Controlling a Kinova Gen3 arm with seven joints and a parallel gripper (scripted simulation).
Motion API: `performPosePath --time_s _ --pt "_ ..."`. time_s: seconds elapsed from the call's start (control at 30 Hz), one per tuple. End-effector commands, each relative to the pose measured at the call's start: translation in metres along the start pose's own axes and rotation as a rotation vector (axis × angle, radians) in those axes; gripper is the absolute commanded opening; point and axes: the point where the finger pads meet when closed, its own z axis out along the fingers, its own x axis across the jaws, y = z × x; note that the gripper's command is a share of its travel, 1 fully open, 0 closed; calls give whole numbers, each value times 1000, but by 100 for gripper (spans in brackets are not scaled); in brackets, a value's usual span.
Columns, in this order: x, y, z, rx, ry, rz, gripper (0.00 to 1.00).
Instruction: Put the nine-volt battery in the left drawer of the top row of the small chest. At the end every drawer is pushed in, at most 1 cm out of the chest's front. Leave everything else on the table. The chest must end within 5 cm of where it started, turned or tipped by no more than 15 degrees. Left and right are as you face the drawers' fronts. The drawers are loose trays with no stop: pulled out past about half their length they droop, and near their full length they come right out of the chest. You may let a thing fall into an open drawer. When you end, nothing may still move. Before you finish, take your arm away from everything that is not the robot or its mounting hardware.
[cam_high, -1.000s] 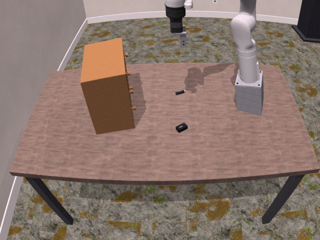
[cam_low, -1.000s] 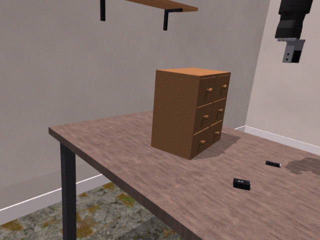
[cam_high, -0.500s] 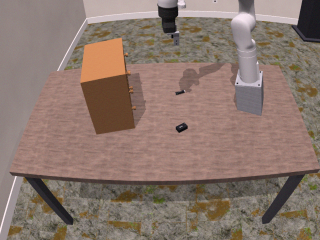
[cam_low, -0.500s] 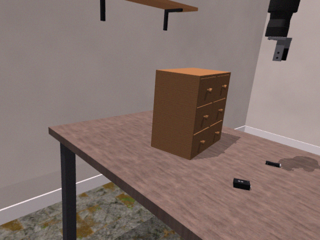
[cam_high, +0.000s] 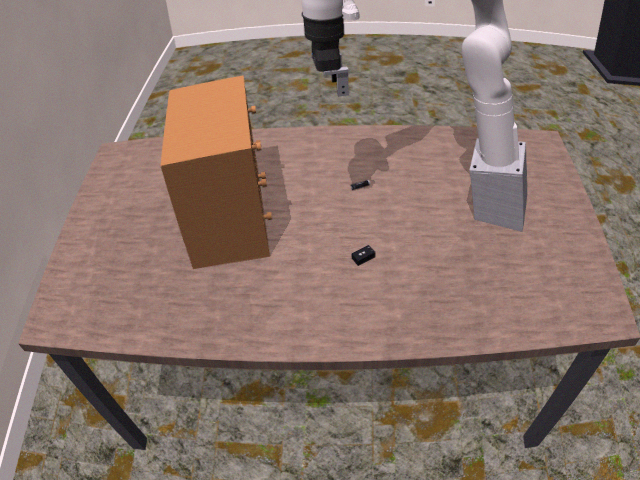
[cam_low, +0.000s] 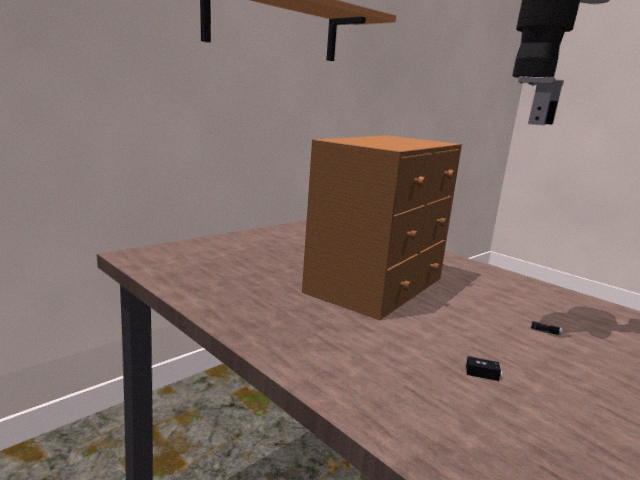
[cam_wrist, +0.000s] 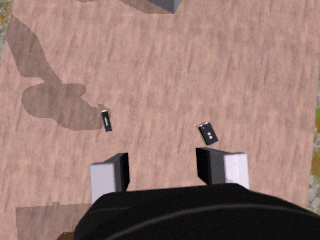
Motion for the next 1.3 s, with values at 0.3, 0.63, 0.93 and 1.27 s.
performPosePath --time_s 0.3,0.63,0.93,1.27 --pt "0 3 5 -20 1 0 100" --pt "0 9 12 -53 1 0 100" --pt "0 18 25 -108 1 0 100" --pt "1 28 39 -169 1 0 100"
